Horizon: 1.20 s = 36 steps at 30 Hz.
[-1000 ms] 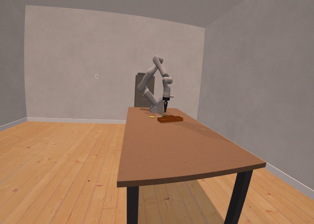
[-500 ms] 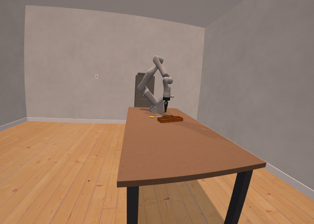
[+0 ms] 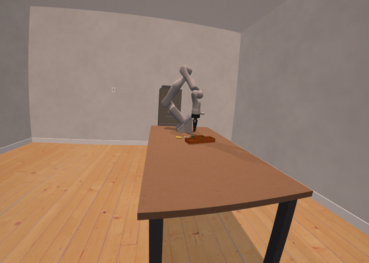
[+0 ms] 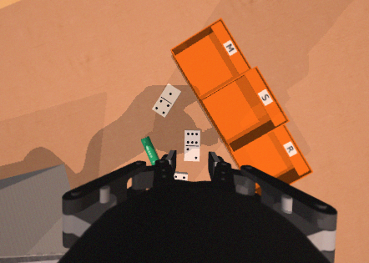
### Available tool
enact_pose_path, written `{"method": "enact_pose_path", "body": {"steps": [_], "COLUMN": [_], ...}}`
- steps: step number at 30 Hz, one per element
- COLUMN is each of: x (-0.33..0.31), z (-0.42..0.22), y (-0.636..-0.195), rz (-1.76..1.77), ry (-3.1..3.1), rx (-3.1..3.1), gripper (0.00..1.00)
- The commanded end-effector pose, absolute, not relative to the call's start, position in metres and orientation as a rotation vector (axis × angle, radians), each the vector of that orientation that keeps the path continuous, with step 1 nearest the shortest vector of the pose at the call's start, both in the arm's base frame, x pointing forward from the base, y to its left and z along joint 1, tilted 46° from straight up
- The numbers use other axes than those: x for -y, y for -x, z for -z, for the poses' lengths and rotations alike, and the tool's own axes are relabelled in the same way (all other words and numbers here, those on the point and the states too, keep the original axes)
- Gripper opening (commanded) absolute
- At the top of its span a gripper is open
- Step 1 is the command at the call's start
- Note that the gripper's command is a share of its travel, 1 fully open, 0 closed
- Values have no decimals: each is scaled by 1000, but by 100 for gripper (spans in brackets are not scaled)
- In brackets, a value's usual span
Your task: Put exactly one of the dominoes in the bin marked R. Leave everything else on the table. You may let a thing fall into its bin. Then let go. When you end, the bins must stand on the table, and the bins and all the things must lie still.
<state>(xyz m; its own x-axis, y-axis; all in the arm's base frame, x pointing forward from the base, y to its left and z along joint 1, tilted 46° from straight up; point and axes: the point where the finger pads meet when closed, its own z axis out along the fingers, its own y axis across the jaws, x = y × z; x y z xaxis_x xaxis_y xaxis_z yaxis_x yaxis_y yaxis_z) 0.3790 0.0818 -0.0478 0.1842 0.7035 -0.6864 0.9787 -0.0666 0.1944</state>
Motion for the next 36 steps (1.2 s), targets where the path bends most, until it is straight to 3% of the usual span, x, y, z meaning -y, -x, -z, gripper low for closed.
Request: {"method": "enact_pose_path", "body": {"steps": [1, 36], "x": [-83, -43], "z": [48, 85], "y": [-379, -384], "rz": [557, 557], "ry": [-1833, -1833], "rx": [-1581, -1581], "gripper": [41, 41]}}
